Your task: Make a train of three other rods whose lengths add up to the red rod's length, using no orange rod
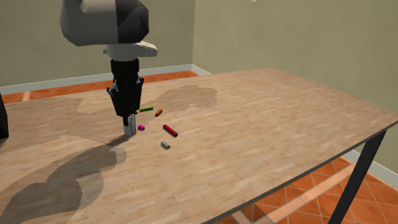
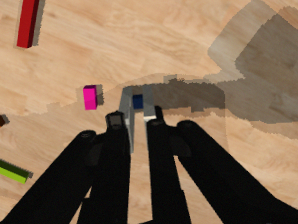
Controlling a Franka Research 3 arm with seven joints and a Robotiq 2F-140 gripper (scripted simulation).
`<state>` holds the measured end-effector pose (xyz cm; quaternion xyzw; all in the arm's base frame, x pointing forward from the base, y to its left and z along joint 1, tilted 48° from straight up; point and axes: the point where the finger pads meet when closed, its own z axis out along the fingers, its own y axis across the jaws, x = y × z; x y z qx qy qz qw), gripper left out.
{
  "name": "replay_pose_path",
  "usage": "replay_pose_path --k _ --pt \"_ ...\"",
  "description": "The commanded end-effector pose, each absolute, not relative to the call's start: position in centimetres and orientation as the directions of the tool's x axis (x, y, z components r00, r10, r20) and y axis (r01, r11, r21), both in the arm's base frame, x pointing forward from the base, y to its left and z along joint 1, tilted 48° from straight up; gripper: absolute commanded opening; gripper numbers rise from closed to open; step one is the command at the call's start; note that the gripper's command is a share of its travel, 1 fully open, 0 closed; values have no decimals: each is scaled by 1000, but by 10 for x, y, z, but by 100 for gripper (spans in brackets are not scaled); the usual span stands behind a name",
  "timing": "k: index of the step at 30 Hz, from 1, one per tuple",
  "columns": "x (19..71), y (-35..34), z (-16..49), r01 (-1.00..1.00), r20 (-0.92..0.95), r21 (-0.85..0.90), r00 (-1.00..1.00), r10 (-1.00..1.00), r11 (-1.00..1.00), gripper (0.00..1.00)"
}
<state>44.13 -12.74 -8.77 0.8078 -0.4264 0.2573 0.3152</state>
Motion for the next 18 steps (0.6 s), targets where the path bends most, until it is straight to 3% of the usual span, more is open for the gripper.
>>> replay_pose_path --k 1,18 --pt "442 -128 -88 -853 686 287 501 -528 -437 8" --pt "442 -128 -88 -853 686 287 501 -528 -437 15"
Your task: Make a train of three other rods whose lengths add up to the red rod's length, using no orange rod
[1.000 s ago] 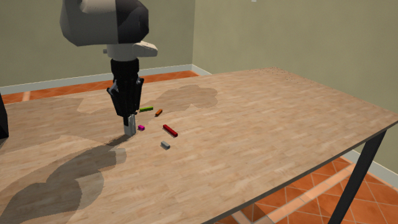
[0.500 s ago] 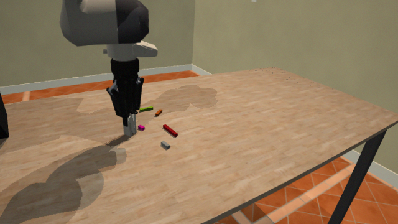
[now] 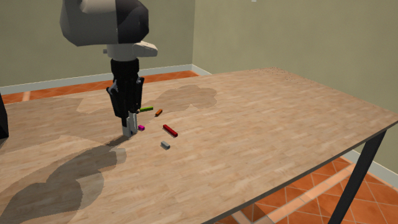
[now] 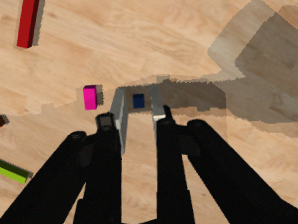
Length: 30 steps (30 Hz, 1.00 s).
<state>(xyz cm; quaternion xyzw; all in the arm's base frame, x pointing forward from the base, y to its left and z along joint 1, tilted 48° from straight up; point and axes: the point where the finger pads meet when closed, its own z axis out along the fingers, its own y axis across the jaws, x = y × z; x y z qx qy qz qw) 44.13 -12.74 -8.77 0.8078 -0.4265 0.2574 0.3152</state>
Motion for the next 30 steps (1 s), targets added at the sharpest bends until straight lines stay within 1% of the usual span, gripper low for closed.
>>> replay_pose_path --k 1,10,24,30 --pt "442 -128 -88 -853 686 287 501 -528 -437 15" --pt "441 -123 -83 -853 686 287 501 -528 -437 15" --pt "431 -74 -38 -853 686 287 501 -528 -437 15" --pt "429 -65 -30 -853 686 287 501 -528 -437 15"
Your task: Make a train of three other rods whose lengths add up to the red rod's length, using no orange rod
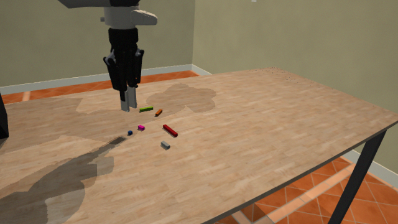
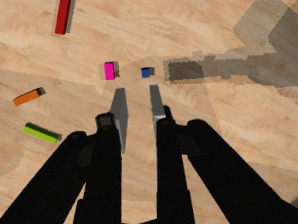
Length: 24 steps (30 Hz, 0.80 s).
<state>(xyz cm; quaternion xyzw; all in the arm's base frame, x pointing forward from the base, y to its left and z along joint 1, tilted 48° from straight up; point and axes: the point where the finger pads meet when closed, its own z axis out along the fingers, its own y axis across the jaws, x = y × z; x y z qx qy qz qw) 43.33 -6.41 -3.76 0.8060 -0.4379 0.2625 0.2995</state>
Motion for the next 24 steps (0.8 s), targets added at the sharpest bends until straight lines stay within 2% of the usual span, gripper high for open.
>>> replay_pose_path --k 1,5,6,24 --pt "429 -64 -29 -853 686 287 501 -528 -437 15" --pt "429 -62 -28 -853 686 287 501 -528 -437 15" --pt "429 -62 -28 -853 686 287 501 -528 -437 100" --pt "429 -62 -28 -853 686 287 501 -528 -437 100"
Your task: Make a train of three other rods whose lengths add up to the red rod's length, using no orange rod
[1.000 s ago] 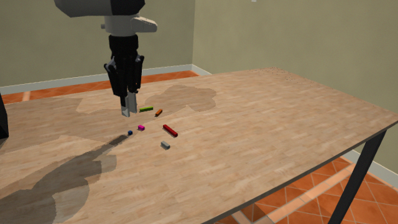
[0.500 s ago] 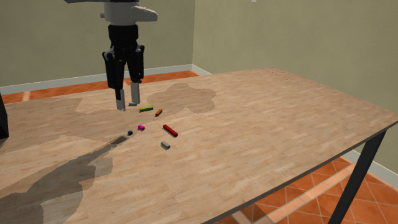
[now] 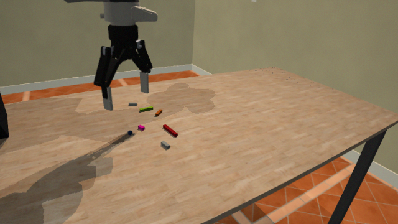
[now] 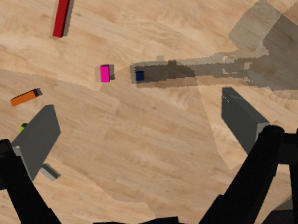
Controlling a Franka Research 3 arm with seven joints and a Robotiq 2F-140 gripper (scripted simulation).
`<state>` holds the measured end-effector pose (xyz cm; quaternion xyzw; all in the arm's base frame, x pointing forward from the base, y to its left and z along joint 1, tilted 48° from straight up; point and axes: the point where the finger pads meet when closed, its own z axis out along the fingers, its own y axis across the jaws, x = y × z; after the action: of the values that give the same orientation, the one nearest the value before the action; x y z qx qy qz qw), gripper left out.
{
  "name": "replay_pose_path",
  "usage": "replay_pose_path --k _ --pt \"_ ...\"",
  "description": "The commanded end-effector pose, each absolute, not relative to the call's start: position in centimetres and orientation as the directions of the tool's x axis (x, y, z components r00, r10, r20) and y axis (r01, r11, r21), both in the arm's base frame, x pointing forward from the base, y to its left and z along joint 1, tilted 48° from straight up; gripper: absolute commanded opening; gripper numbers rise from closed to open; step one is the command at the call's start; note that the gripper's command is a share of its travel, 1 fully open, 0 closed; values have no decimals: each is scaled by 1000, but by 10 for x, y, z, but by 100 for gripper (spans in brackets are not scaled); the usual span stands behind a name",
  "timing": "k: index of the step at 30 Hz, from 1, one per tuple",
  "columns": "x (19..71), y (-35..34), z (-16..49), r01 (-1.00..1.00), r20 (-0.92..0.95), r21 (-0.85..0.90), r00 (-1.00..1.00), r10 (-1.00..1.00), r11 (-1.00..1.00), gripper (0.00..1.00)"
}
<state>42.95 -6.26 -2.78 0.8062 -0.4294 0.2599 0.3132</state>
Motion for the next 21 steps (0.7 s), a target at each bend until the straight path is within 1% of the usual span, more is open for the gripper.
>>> replay_pose_path --k 1,6,11,21 --pt "429 -62 -28 -853 686 287 501 -528 -437 100" --pt "435 -58 -32 -840 682 304 521 -513 -449 100" --pt "474 -22 -71 -730 630 425 663 -404 -535 100" --pt "496 20 -122 -598 542 531 785 -301 -601 100"
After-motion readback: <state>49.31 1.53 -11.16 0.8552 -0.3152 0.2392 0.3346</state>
